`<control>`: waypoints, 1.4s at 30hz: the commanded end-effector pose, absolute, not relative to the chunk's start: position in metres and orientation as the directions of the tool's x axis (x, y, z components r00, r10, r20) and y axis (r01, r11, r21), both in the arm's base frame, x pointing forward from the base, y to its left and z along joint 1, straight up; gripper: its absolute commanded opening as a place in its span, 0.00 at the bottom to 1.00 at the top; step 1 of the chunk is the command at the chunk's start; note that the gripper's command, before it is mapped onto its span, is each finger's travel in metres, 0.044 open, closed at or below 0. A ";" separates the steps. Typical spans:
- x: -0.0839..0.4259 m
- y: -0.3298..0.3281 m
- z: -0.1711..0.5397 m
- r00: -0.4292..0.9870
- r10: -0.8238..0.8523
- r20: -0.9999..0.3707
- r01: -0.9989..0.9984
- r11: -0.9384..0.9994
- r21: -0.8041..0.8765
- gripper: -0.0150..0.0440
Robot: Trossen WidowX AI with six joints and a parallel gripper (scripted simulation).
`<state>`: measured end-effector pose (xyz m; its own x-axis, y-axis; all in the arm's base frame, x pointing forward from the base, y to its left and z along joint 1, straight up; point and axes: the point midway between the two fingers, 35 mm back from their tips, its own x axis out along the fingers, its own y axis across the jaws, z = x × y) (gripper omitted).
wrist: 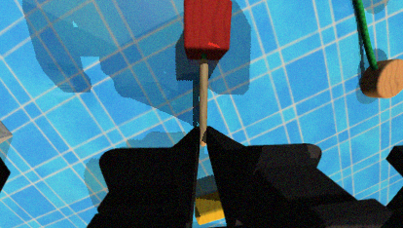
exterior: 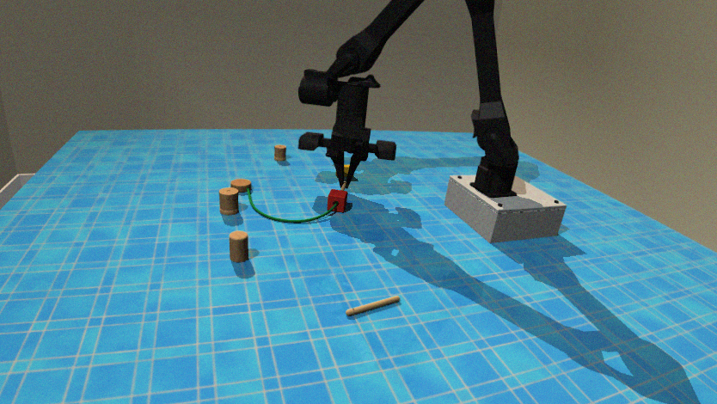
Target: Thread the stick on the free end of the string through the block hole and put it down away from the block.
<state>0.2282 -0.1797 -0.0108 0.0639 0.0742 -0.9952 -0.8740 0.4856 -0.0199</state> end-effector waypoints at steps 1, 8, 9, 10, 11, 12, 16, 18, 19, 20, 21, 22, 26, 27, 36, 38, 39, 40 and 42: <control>0.226 -0.185 -0.010 0.064 0.073 -0.995 -0.871 0.492 -0.019 0.25; 0.220 -0.193 -0.010 0.063 0.073 -0.995 -0.866 0.499 -0.018 0.25; 0.220 -0.194 -0.010 0.063 0.073 -0.995 -0.866 0.500 -0.018 0.25; 0.219 -0.196 -0.010 0.062 0.073 -0.995 -0.866 0.500 -0.017 0.25; 0.218 -0.197 -0.010 0.062 0.073 -0.995 -0.866 0.500 -0.017 0.25; 0.217 -0.198 -0.010 0.062 0.073 -0.995 -0.866 0.501 -0.017 0.25; 0.214 -0.202 -0.010 0.062 0.073 -0.995 -0.864 0.503 -0.017 0.25; 0.213 -0.204 -0.010 0.062 0.073 -0.995 -0.864 0.503 -0.017 0.25; 0.212 -0.206 -0.010 0.061 0.073 -0.995 -0.864 0.503 -0.017 0.25; 0.211 -0.207 -0.010 0.062 0.073 -0.995 -0.864 0.504 -0.017 0.25; 0.210 -0.208 -0.010 0.062 0.073 -0.995 -0.862 0.506 -0.016 0.25; 0.209 -0.209 -0.010 0.062 0.073 -0.995 -0.861 0.509 -0.016 0.25; 0.206 -0.210 -0.009 0.062 0.072 -0.996 -0.856 0.516 -0.016 0.25; 0.206 -0.211 -0.009 0.062 0.072 -0.995 -0.856 0.516 -0.016 0.25; 0.199 -0.222 -0.022 0.077 0.065 -0.995 -0.856 0.517 -0.033 0.25; 0.200 -0.221 -0.019 0.075 0.065 -0.995 -0.854 0.520 -0.030 0.30; 0.200 -0.221 -0.019 0.075 0.065 -0.995 -0.854 0.520 -0.030 0.34; 0.200 -0.221 -0.019 0.075 0.065 -0.995 -0.854 0.520 -0.030 0.39; 0.200 -0.221 -0.019 0.075 0.065 -0.995 -0.854 0.520 -0.030 0.48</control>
